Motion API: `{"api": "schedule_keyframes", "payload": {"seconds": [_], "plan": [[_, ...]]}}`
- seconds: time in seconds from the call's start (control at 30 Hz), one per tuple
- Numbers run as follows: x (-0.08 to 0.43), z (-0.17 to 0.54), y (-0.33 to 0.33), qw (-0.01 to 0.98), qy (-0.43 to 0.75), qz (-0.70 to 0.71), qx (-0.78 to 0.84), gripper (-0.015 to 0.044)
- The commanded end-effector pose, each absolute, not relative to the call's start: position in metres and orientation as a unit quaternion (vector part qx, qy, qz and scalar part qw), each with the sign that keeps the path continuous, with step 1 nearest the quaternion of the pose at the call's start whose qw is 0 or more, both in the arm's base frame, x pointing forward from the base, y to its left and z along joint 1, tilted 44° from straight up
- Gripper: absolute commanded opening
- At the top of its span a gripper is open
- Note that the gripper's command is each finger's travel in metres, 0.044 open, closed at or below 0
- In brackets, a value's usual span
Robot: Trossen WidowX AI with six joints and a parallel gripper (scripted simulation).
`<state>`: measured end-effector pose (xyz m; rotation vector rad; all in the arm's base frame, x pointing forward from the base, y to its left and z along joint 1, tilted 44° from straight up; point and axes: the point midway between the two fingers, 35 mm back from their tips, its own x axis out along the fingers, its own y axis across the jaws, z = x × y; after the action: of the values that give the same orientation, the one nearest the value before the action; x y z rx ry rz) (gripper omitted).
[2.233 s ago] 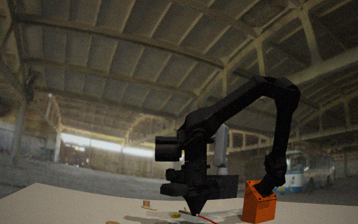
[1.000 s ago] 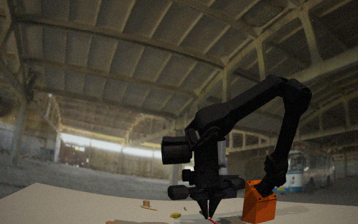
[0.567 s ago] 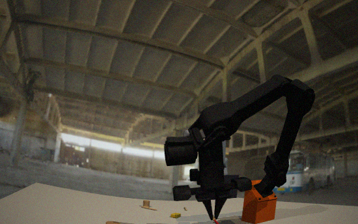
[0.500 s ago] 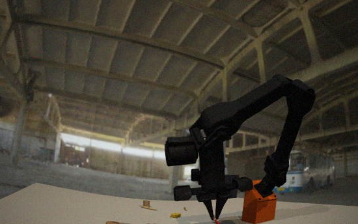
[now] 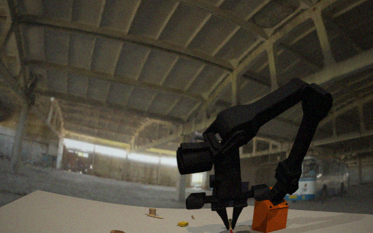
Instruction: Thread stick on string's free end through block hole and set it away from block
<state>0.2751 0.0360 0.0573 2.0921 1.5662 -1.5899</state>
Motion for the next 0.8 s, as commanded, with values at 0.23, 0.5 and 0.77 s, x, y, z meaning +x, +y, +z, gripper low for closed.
{"api": "schedule_keyframes", "payload": {"seconds": [0.23, 0.5, 0.77], "plan": [[0.271, 0.068, 0.047, -0.006, 0.473, -0.563, 0.678, 0.0000], [0.267, 0.074, 0.054, -0.038, 0.446, -0.590, 0.672, 0.0000], [0.263, 0.081, 0.062, -0.070, 0.417, -0.617, 0.664, 0.0000]]}}
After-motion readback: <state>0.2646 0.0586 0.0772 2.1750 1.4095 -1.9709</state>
